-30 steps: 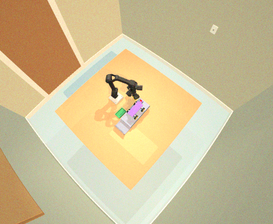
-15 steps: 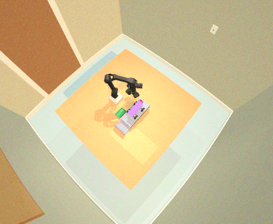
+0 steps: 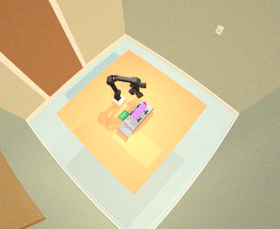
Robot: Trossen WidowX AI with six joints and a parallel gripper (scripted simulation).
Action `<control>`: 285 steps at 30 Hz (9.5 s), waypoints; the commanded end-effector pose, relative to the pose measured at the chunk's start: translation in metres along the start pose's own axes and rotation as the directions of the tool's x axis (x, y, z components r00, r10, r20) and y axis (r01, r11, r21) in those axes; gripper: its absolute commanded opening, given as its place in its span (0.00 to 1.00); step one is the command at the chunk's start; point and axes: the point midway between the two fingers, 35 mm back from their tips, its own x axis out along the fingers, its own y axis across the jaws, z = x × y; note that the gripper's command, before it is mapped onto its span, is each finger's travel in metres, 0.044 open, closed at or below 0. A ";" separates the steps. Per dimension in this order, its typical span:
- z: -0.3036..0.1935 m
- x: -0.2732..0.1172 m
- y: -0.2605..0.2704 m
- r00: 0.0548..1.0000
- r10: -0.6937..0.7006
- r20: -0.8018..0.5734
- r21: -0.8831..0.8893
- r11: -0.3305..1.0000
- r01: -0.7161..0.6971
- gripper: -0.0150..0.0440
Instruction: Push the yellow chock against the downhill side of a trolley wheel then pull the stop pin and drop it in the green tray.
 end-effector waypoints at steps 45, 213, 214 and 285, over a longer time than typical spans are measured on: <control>-0.004 -0.031 0.000 1.000 0.003 -0.004 -0.790 0.614 -0.006 0.25; 0.261 0.031 0.185 0.995 -0.014 -0.095 -0.955 -0.283 -0.095 0.25; 0.260 0.034 0.185 0.995 -0.014 -0.095 -0.955 -0.283 -0.095 0.25; 0.225 0.051 0.174 0.996 -0.017 -0.091 -0.953 -0.287 -0.092 0.43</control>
